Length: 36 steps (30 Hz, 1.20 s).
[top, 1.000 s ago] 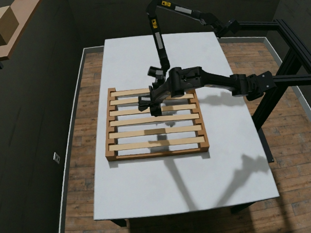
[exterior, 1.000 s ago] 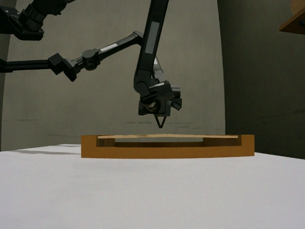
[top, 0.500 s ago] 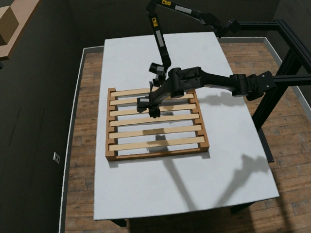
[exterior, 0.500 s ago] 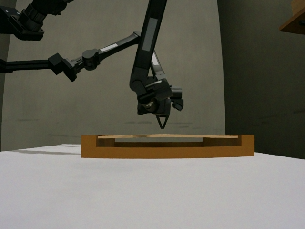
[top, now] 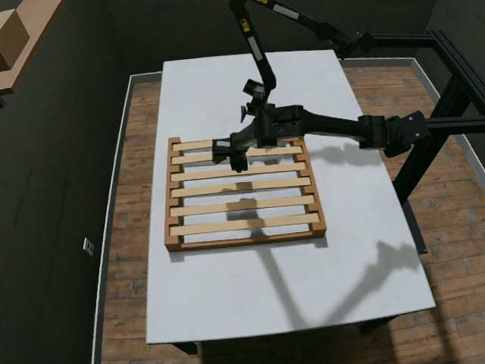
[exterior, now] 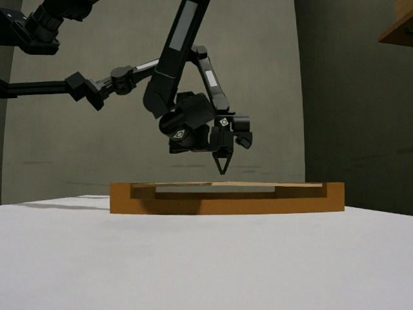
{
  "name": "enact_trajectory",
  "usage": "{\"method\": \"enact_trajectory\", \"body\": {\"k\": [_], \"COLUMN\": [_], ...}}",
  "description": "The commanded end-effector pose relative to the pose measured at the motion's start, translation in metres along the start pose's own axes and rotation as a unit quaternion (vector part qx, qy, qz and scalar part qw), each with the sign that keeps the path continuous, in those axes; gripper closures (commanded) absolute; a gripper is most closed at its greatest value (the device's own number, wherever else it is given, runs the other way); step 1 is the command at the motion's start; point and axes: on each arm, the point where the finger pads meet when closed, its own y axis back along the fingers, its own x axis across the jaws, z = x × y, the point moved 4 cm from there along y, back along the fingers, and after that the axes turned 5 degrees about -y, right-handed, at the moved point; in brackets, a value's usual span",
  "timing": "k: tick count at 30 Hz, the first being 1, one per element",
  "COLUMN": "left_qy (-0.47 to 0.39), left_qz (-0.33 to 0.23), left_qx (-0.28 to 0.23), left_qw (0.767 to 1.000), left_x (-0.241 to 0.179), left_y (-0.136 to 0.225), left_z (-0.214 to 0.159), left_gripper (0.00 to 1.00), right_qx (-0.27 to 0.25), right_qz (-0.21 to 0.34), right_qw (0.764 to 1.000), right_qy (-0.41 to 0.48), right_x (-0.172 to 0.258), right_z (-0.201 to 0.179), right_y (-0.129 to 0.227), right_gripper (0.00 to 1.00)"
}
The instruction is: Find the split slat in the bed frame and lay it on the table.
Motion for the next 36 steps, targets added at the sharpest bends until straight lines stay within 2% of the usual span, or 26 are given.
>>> {"method": "enact_trajectory", "body": {"k": [1, 5, 12, 14, 24, 36], "left_qy": [0.004, 0.002, -0.001, 0.006, 0.004, 0.003], "left_qz": [-0.003, 0.000, 0.005, 0.009, 0.008, 0.008], "left_qx": [0.002, 0.003, 0.005, 0.006, 0.003, 0.004], "left_qw": [1.000, 1.000, 1.000, 1.000, 1.000, 1.000], "left_x": [-0.034, -0.040, -0.034, -0.017, -0.018, -0.018], "left_y": [-0.004, -0.007, -0.011, -0.021, -0.055, -0.074], "left_z": [0.007, 0.007, 0.007, 0.010, 0.010, 0.009], "left_gripper": [1.00, 1.00, 1.00, 1.00, 1.00, 1.00], "right_qx": [-0.006, -0.019, -0.012, -0.015, -0.016, -0.011], "right_qz": [-0.001, -0.006, 0.004, 0.003, 0.005, 0.001], "right_qw": [1.000, 1.000, 1.000, 1.000, 1.000, 1.000], "right_qy": [-0.007, 0.004, -0.011, -0.010, -0.012, -0.003], "right_x": [0.005, -0.004, 0.008, 0.007, 0.007, 0.001], "right_z": [0.016, 0.028, 0.008, 0.007, 0.001, 0.003], "right_y": [0.011, 0.013, 0.014, 0.013, 0.000, 0.000], "right_gripper": [0.00, 0.00, 0.00, 0.00, 0.00, 0.00]}}
